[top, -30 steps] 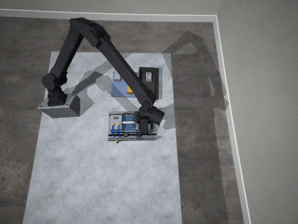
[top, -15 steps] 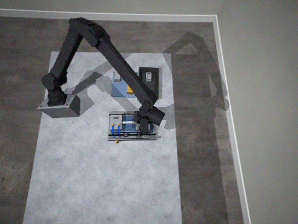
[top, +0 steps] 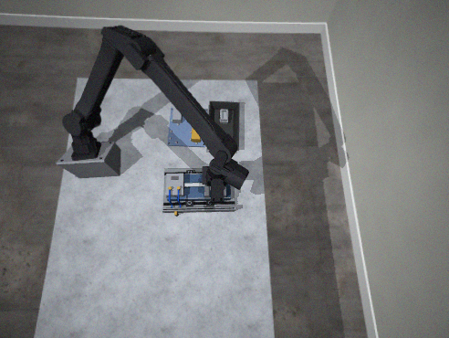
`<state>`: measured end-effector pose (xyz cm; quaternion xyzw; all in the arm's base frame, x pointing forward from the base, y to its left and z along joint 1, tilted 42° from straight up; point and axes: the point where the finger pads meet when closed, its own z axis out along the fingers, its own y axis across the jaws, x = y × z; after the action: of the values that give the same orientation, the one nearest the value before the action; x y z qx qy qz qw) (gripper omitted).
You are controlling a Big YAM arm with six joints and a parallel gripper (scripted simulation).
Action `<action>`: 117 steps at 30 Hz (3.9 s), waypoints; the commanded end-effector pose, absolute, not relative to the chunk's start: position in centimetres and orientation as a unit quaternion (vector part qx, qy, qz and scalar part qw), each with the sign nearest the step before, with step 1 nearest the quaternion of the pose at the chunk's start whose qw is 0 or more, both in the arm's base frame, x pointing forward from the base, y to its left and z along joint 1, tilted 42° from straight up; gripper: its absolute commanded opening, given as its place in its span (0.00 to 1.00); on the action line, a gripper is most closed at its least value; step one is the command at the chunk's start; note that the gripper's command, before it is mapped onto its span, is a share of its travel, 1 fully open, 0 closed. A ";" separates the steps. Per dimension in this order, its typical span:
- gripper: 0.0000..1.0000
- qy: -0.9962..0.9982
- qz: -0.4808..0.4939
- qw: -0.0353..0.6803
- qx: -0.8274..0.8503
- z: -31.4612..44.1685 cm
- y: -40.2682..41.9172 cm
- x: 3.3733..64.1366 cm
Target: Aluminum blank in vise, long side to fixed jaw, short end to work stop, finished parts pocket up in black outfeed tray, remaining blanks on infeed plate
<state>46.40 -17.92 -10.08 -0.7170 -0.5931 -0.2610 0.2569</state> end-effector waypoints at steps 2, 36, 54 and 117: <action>0.00 -0.597 -0.276 0.217 -0.722 -6.8 -21.4 48.0; 0.00 -0.569 -0.265 0.243 -0.740 8.3 -3.3 54.8; 0.00 -0.562 -0.262 0.248 -0.744 7.3 -4.1 54.7; 0.00 -0.563 -0.265 0.244 -0.744 8.1 -5.4 55.3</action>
<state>54.14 -2.78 7.16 -0.7362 -0.5720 -0.2548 0.2566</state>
